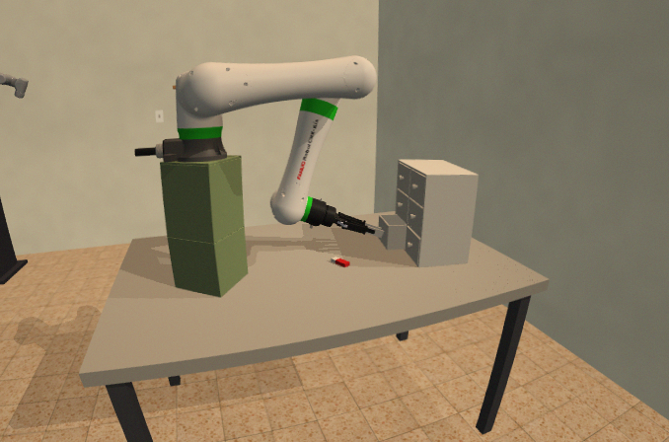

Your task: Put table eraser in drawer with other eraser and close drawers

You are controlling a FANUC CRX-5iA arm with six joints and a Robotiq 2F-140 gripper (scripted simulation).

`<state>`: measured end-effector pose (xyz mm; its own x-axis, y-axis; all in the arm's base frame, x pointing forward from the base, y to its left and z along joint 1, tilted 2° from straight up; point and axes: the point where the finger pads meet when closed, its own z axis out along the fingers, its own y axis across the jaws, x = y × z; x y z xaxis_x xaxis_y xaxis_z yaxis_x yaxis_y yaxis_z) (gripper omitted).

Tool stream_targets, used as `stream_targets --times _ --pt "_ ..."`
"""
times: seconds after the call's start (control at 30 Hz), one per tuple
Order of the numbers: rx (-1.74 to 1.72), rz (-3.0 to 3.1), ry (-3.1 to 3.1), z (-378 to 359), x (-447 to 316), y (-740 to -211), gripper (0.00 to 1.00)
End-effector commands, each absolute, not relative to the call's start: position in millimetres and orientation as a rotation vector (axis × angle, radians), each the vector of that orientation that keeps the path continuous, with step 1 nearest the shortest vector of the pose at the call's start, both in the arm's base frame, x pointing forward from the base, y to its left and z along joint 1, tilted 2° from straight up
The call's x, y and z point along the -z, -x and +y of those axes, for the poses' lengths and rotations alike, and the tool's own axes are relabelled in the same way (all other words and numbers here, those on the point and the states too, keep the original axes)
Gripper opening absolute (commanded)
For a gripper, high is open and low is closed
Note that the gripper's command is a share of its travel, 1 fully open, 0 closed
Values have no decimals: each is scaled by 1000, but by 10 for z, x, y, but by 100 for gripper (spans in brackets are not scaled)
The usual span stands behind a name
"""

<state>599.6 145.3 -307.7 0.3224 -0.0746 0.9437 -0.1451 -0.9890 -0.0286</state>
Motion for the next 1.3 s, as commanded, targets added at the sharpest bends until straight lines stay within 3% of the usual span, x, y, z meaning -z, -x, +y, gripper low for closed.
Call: stream_targets --times 0.0,0.9,1.27 --pt "-1782 -208 -2504 1453 3076 -5996 20" --pt "-1782 -208 -2504 1526 3071 -5496 20" --pt "-1782 -208 -2504 1558 2384 -5142 20"
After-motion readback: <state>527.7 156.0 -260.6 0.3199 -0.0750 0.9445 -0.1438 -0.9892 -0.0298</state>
